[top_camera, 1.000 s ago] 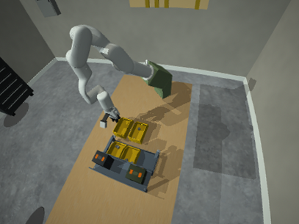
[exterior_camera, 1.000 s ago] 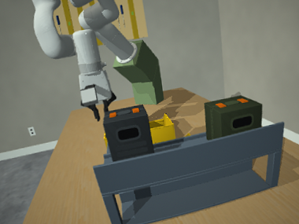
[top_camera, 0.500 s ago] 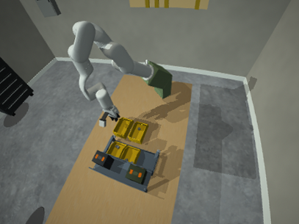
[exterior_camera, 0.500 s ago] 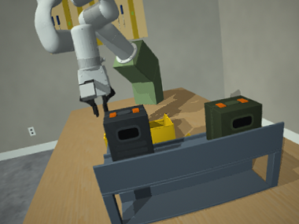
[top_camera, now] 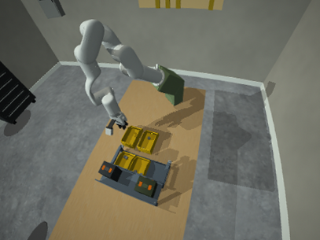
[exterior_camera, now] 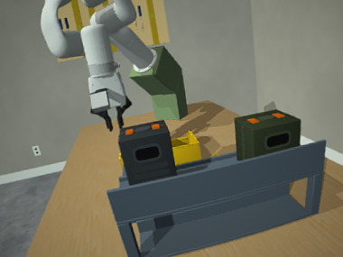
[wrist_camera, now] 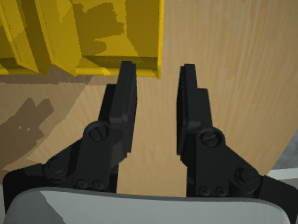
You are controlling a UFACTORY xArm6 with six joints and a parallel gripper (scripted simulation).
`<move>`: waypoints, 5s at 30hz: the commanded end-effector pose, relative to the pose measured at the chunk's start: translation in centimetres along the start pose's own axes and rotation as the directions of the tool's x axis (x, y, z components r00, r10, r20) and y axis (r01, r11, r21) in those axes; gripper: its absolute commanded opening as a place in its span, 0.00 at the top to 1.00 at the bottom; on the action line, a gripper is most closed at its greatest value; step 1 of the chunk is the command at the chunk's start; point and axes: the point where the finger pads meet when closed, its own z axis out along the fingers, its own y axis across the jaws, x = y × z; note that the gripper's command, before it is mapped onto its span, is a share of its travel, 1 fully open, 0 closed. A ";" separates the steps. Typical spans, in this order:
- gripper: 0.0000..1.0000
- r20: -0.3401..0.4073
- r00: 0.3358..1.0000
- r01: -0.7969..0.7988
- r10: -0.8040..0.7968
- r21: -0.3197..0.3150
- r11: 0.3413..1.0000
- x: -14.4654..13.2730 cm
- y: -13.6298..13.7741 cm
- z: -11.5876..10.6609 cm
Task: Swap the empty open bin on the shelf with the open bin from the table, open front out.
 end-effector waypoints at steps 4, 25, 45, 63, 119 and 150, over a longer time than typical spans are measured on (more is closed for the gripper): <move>0.74 -0.001 1.000 0.000 0.000 0.000 1.000 0.1 0.0 -0.2; 1.00 -0.001 1.000 0.000 0.000 0.000 1.000 0.1 0.0 -0.3; 1.00 0.001 0.999 0.043 -0.043 0.002 0.999 0.1 -0.2 -0.3; 1.00 -0.005 0.693 0.720 -0.721 0.017 0.693 0.2 -4.3 -0.1; 0.74 0.001 -1.000 0.000 0.000 -0.001 -1.000 0.0 -13.5 -1.5; 0.74 0.001 -1.000 0.000 0.000 0.000 -1.000 0.0 -13.5 -1.2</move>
